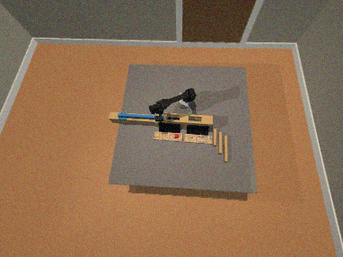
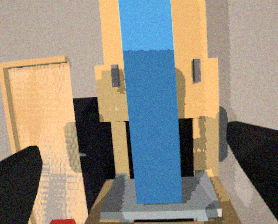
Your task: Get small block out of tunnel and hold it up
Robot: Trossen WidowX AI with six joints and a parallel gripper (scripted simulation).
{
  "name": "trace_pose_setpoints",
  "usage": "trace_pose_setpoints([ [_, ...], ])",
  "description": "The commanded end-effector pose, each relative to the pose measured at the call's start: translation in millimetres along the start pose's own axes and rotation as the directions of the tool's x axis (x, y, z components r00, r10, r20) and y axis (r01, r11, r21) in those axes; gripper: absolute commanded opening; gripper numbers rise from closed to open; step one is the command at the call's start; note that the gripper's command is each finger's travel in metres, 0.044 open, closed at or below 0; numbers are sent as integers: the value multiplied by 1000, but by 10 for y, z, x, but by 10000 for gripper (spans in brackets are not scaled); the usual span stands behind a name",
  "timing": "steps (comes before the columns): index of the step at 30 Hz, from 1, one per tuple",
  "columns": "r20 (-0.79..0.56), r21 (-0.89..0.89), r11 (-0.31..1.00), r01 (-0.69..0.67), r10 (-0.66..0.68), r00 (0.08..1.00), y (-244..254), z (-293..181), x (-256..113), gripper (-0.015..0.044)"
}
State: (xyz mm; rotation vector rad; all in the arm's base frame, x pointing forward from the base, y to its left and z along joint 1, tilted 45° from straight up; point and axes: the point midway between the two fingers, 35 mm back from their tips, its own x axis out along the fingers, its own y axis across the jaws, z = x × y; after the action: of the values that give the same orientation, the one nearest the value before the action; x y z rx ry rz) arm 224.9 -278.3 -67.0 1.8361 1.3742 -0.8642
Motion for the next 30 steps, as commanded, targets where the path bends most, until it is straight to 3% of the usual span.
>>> trace_pose_setpoints([
  [1, -5, 12, 1000, -3, 3, 1000, -26, -20, 25, 440],
  [23, -6, 12, 1000, -3, 3, 1000, -90, -84, 364, 440],
  [30, -3, 8, 1000, 1, -1, 1000, -87, -68, 321, 256],
])
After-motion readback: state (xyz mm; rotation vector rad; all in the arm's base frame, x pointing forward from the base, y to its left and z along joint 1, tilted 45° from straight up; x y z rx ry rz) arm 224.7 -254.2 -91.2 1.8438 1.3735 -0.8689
